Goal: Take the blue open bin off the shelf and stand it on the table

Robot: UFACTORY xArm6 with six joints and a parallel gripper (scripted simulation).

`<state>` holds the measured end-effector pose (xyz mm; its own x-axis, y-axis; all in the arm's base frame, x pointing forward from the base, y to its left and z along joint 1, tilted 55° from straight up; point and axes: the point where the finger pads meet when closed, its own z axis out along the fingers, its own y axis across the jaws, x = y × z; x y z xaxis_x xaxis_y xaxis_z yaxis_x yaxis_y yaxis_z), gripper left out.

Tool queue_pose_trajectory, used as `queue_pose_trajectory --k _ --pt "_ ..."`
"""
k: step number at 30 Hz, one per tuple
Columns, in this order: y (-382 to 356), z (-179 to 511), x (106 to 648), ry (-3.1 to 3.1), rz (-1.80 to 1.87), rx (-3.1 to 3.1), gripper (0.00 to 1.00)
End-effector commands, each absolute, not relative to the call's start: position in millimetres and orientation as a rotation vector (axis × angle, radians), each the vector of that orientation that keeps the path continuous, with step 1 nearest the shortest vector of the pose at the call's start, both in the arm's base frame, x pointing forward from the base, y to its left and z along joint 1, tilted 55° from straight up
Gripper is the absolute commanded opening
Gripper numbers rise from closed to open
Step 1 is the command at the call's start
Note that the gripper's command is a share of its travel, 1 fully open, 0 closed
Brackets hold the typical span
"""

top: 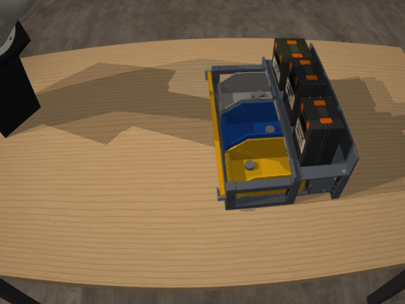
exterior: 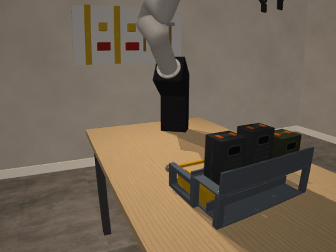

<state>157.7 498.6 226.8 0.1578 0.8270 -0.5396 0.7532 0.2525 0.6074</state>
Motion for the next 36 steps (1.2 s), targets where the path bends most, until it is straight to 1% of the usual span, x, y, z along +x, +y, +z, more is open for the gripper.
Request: queue_pose_trajectory --k 1,5,10,22,27,36 --pt "498.3 225.3 156.9 1.601 0.101 1.5 1.0" --pt "498.3 225.3 156.9 1.601 0.101 1.5 1.0" --pt "461.8 258.4 159.7 1.601 0.101 1.501 1.0" --pt "461.8 258.4 159.7 1.601 0.101 1.501 1.0" --pt "425.6 291.8 162.5 1.601 0.101 1.5 1.0" --pt "425.6 291.8 162.5 1.601 0.101 1.5 1.0"
